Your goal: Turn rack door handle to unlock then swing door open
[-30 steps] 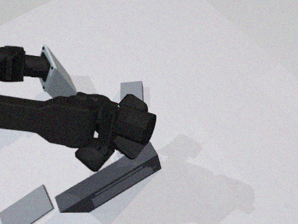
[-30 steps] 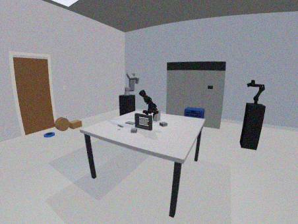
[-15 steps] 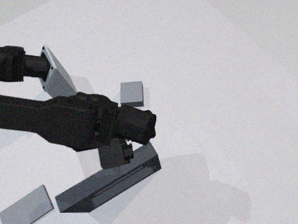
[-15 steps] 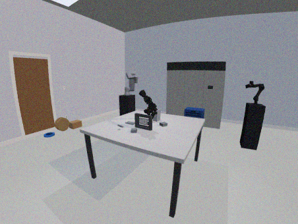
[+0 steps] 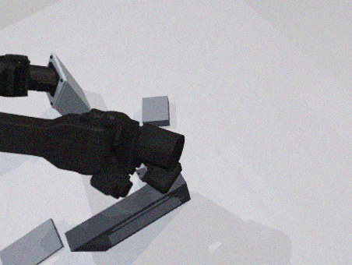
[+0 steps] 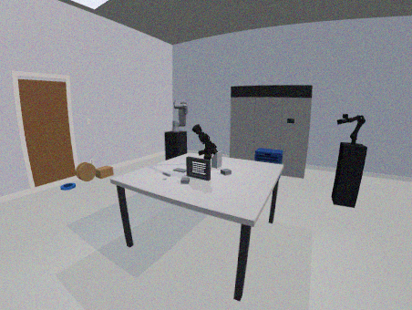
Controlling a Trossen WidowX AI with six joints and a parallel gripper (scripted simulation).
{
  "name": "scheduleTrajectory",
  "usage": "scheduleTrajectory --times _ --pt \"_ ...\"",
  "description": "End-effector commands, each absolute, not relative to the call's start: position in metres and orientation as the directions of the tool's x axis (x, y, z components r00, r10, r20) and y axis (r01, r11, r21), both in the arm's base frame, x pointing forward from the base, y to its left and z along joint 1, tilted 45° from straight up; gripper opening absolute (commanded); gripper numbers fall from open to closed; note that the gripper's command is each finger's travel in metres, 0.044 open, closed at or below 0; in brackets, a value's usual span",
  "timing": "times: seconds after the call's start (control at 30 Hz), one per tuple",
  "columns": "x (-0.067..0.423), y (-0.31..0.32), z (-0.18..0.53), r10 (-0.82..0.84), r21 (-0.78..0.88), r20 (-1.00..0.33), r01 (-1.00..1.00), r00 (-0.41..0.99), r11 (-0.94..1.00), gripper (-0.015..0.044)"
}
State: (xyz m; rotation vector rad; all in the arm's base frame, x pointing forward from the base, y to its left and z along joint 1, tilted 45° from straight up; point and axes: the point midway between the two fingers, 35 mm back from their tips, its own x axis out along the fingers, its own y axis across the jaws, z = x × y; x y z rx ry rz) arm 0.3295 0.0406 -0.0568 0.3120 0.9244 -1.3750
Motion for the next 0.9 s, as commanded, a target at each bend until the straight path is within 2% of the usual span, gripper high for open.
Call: scheduleTrajectory --times 0.0,0.3,0.57,0.87 --pt "0.3294 0.0400 -0.0571 -0.698 -0.166 -0.712 0.984 -0.078 0.060 0.0287" --pt "0.3294 0.0399 -0.0570 -0.698 0.121 -0.712 0.965 -0.078 -0.231 0.0287" --pt "0.3294 0.0399 -0.0570 -0.698 0.126 -0.712 0.963 -0.078 -0.237 0.0287" --pt "0.3294 0.0399 -0.0570 -0.698 0.126 -0.712 0.963 -0.078 -0.237 0.0227"
